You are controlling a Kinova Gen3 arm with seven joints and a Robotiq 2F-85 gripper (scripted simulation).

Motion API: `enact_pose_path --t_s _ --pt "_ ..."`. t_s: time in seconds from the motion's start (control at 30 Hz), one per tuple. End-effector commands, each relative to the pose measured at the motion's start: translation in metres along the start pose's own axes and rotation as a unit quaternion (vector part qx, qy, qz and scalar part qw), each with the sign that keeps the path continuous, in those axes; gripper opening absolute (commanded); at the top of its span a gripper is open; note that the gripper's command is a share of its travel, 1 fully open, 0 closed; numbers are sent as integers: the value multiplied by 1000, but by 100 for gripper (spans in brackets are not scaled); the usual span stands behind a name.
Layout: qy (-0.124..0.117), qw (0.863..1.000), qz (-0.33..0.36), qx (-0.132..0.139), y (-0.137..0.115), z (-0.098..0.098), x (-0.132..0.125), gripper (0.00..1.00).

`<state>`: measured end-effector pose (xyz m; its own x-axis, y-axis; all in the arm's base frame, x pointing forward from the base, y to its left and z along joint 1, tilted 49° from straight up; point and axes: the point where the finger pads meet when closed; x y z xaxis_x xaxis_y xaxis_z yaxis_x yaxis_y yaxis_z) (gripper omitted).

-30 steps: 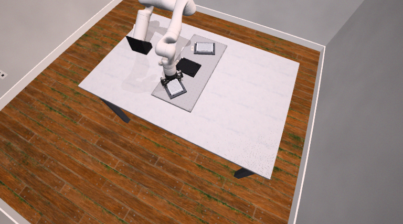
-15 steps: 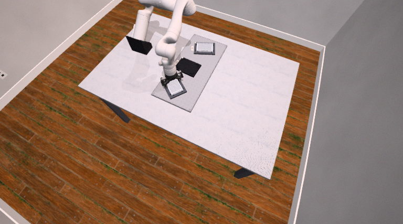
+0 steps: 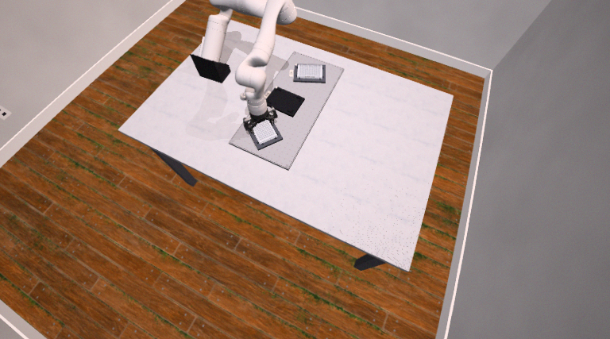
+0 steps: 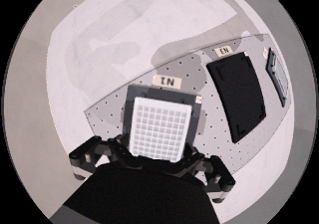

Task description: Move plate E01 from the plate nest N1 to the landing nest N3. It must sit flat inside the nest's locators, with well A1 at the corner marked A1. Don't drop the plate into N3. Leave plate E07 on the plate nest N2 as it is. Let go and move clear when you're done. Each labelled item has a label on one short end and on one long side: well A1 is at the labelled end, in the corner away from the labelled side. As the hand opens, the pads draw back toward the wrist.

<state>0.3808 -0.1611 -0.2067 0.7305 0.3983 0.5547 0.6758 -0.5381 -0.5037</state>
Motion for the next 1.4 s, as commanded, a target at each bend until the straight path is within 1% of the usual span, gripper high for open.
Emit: enact_pose_path --t_s 0.0,0.63,1.17,1.2,1.37 --pt "0 1000 0 -1 0 0 0 100" --pt "0 1000 0 -1 0 6 0 100" --pt "0 1000 0 -1 0 6 0 100" --pt "0 1000 0 0 0 6 0 0" --pt "0 1000 0 -1 0 6 0 0"
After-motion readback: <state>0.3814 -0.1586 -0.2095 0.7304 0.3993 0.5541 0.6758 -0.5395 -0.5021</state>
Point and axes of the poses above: the point where the finger pads meet when closed, its own z axis out along the fingers, its own x axis across the jaws, y = z × x, and after that the axes turned 3 degrees about z, right-handed
